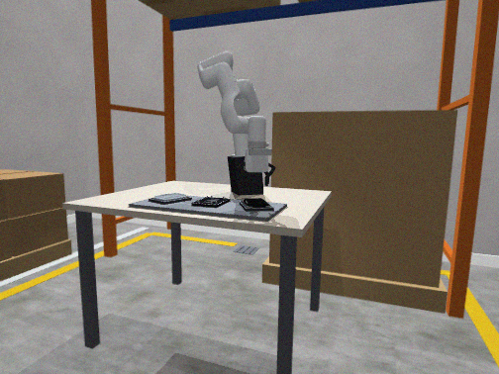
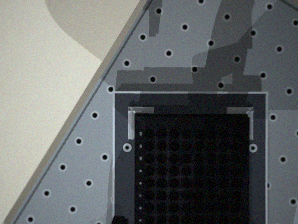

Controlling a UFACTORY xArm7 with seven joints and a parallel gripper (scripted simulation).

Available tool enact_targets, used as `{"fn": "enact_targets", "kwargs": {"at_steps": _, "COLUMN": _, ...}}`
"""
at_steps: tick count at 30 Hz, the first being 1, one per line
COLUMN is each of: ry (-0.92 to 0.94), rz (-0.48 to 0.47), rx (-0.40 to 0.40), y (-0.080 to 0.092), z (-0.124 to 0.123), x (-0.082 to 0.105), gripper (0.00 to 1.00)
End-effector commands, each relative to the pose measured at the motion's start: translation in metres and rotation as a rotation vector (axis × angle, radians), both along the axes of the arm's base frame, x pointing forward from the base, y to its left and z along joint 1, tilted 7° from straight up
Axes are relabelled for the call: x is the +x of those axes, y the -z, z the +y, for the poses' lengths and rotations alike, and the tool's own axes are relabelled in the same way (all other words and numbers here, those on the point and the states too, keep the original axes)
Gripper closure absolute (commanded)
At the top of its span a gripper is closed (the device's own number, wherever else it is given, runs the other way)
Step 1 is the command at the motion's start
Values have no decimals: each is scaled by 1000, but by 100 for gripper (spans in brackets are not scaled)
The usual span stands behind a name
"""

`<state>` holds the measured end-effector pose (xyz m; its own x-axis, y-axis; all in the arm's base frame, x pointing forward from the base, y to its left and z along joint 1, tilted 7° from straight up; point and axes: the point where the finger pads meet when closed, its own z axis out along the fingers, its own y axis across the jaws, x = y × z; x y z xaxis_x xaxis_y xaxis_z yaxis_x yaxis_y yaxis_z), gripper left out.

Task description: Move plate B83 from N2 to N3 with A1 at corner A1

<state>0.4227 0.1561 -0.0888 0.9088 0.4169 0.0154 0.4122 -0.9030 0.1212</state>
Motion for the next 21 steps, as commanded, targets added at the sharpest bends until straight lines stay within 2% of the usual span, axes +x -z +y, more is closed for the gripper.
{"fn": "enact_targets", "kwargs": {"at_steps": 1, "ry": -1, "rz": -4, "rx": 2, "y": 5, "z": 1, "x": 2, "gripper": 0}}
{"fn": "enact_targets", "kwargs": {"at_steps": 21, "ry": -1, "rz": -4, "rx": 2, "y": 35, "z": -3, "x": 4, "gripper": 0}}
